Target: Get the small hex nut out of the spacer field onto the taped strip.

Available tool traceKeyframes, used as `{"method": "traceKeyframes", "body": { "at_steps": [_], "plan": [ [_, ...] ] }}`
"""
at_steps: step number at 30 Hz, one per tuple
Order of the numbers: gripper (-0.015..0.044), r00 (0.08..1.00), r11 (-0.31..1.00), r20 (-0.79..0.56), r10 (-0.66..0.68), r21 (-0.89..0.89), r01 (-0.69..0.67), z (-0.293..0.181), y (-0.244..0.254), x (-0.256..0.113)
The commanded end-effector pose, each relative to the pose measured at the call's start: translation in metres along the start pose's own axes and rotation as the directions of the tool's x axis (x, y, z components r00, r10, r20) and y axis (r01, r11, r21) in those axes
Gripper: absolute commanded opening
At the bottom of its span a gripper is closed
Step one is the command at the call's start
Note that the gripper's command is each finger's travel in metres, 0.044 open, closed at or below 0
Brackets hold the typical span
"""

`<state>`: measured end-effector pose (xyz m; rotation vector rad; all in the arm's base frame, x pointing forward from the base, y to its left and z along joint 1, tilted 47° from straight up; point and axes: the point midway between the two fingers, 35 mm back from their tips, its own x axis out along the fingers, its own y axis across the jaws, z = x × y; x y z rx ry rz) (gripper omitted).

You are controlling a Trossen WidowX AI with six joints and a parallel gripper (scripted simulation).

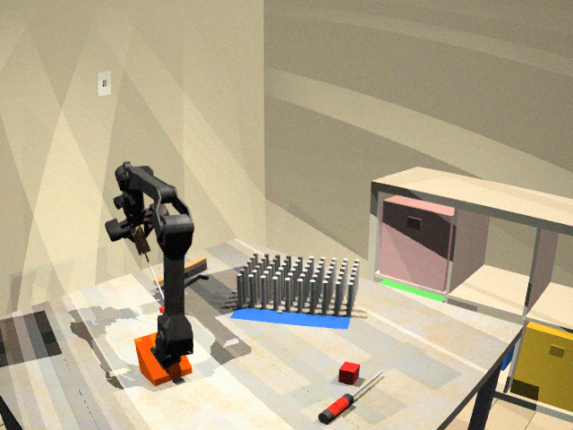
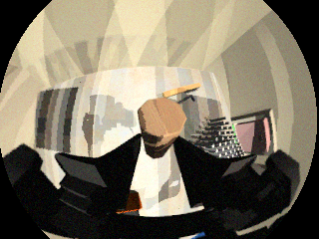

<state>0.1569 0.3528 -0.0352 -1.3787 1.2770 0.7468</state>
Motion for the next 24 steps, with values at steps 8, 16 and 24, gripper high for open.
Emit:
{"method": "traceKeyframes", "body": {
  "at_steps": [8,16,24],
  "plan": [
    [0.0000,0.999,0.924,-0.011,-0.034,-0.381,0.027,0.018,0.035,0.008],
    [0.0000,0.998,0.784,-0.021,-0.057,-0.619,0.032,0.026,0.061,0.016],
    [0.0000,0.996,0.586,-0.030,-0.084,-0.810,0.025,0.033,0.088,0.025]
  ]
}}
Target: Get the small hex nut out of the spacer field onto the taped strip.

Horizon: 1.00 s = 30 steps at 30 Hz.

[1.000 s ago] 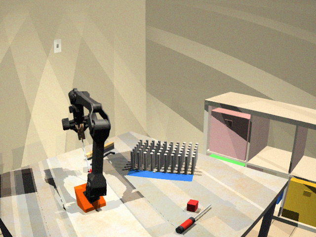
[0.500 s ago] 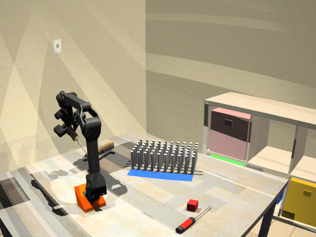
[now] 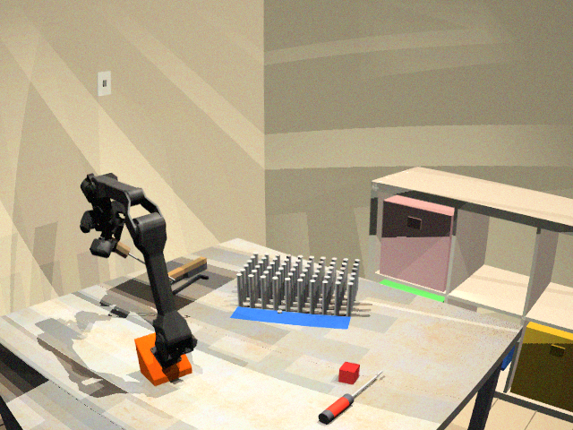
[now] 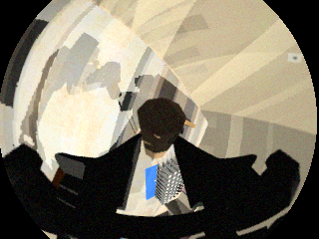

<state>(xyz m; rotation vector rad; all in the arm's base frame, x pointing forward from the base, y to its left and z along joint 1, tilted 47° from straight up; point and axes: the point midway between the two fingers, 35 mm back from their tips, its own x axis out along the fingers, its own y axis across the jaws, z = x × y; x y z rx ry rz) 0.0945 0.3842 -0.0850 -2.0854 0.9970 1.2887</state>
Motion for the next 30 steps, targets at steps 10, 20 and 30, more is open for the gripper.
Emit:
{"method": "traceKeyframes", "body": {
  "at_steps": [10,20,30],
  "plan": [
    [0.0000,0.999,0.896,-0.041,-0.033,-0.443,0.012,0.040,0.024,0.011],
    [0.0000,0.996,0.695,-0.072,-0.057,-0.719,-0.012,0.067,0.046,0.023],
    [0.0000,0.991,0.420,-0.102,-0.084,-0.906,-0.057,0.090,0.070,0.036]
  ]
}}
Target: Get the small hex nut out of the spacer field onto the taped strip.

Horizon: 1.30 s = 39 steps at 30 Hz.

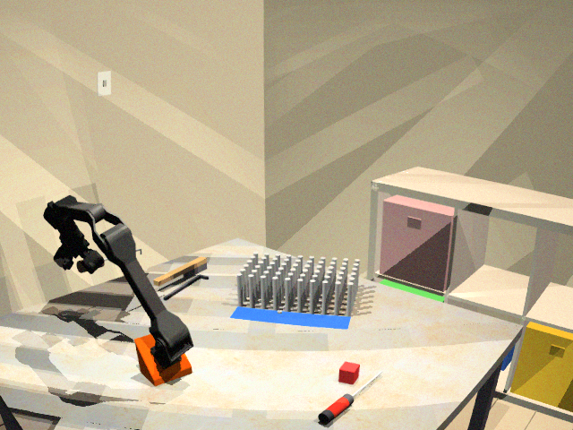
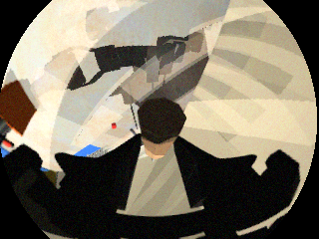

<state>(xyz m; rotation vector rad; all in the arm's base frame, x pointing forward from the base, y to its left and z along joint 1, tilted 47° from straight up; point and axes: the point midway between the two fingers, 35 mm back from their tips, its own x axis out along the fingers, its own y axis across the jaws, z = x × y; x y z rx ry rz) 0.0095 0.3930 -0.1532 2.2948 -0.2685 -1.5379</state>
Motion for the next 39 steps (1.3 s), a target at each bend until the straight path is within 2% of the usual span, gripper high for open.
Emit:
{"method": "traceKeyframes", "body": {
  "at_steps": [1,39],
  "plan": [
    [0.0000,1.000,0.992,-0.022,-0.004,-0.124,0.001,0.011,-0.004,0.002],
    [0.0000,1.000,0.992,-0.022,-0.004,-0.130,0.001,0.028,-0.001,0.025]
  ]
}}
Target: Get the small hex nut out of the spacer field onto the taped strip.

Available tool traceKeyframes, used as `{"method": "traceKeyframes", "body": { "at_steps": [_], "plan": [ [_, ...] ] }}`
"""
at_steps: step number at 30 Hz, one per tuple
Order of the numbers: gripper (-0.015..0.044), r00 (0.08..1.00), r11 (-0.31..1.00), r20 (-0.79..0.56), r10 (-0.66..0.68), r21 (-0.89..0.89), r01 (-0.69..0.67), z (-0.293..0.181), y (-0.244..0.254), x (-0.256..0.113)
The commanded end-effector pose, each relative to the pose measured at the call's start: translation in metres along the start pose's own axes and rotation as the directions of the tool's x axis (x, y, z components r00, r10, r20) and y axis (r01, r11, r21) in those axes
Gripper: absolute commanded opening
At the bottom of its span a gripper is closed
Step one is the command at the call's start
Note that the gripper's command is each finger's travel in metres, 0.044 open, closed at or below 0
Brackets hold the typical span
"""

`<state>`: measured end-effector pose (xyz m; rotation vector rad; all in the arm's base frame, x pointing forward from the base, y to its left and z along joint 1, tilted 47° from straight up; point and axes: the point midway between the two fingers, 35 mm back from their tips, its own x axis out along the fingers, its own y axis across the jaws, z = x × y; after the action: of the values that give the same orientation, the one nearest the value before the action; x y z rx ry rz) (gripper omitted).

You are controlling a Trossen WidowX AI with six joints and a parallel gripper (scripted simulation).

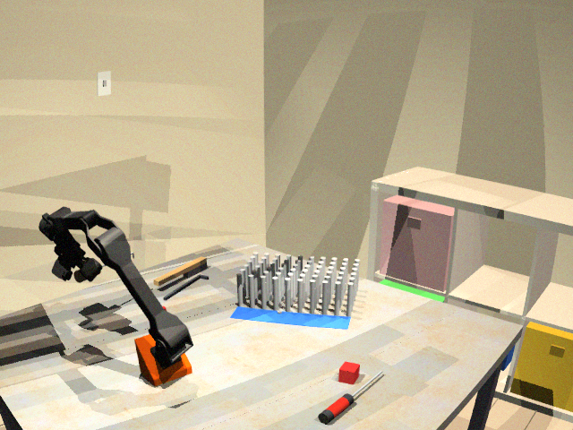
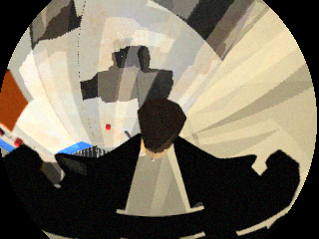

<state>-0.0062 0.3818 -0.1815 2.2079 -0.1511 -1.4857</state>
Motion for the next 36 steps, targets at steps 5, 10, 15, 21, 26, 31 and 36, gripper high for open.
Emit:
{"method": "traceKeyframes", "body": {
  "at_steps": [5,10,15,21,26,31,36],
  "plan": [
    [0.0000,1.000,1.000,-0.001,0.001,0.003,-0.001,0.005,0.001,0.007],
    [0.0000,1.000,1.000,-0.001,0.001,0.003,-0.001,0.008,0.002,0.011],
    [0.0000,1.000,1.000,-0.001,0.001,0.003,-0.001,0.011,0.003,0.014],
    [0.0000,1.000,1.000,-0.001,0.001,0.003,-0.001,0.014,0.003,0.019],
    [0.0000,1.000,1.000,-0.001,0.001,0.003,-0.001,0.017,0.004,0.023],
    [0.0000,1.000,1.000,0.000,0.001,0.003,-0.001,0.019,0.005,0.026],
    [0.0000,1.000,1.000,0.000,0.000,0.003,0.000,0.022,0.006,0.030]
  ]
}}
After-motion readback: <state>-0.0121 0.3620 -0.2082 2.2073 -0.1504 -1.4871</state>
